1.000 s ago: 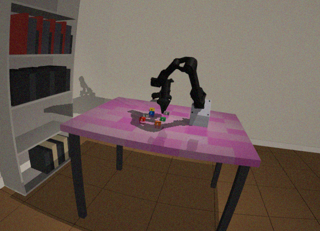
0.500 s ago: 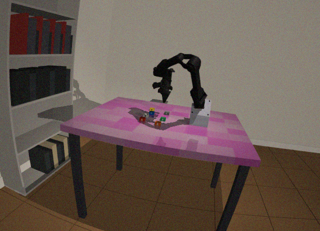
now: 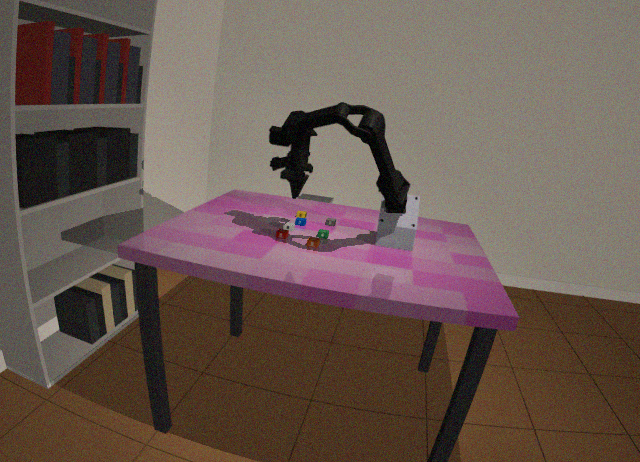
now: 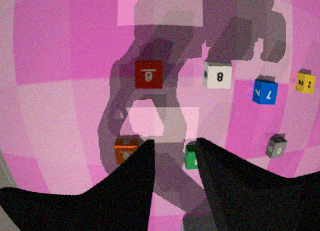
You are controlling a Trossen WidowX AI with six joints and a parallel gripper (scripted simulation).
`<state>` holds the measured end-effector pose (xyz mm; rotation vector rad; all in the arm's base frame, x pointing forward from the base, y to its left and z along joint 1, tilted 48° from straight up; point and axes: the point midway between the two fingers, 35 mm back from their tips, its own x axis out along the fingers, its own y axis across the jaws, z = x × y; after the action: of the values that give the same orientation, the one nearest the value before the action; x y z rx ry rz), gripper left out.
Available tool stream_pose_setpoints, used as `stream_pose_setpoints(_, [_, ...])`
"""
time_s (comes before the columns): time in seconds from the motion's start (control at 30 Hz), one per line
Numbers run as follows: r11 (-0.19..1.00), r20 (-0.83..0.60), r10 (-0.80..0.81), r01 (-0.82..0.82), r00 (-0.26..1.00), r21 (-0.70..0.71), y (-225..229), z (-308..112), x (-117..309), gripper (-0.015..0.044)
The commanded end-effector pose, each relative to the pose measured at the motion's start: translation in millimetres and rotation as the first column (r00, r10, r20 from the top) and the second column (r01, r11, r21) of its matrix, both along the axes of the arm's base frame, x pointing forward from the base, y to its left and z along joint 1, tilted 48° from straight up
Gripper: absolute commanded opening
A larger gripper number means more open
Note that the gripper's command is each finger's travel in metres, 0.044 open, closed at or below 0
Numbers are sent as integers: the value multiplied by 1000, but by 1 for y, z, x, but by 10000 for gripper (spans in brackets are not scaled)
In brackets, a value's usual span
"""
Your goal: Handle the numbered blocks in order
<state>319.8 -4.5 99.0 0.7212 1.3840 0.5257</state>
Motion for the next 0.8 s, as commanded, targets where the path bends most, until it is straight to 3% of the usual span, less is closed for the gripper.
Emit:
stream_pose_setpoints(0.0, [1000,-11,-10,11,1000,17,12,15,23,120])
stream_pose_setpoints(0.13, [1000,-11,-10,11,1000,17,12,15,23,120])
stream_pose_setpoints(0.33, [1000,-9,-11,11,1000,19,64,-33,33,278])
stream_pose_setpoints(0.5, [1000,-9,-10,11,1000,21,72,-39,33,400])
stream_pose_setpoints(0.77, [1000,-9,-10,10,1000,21,78,-45,35,400])
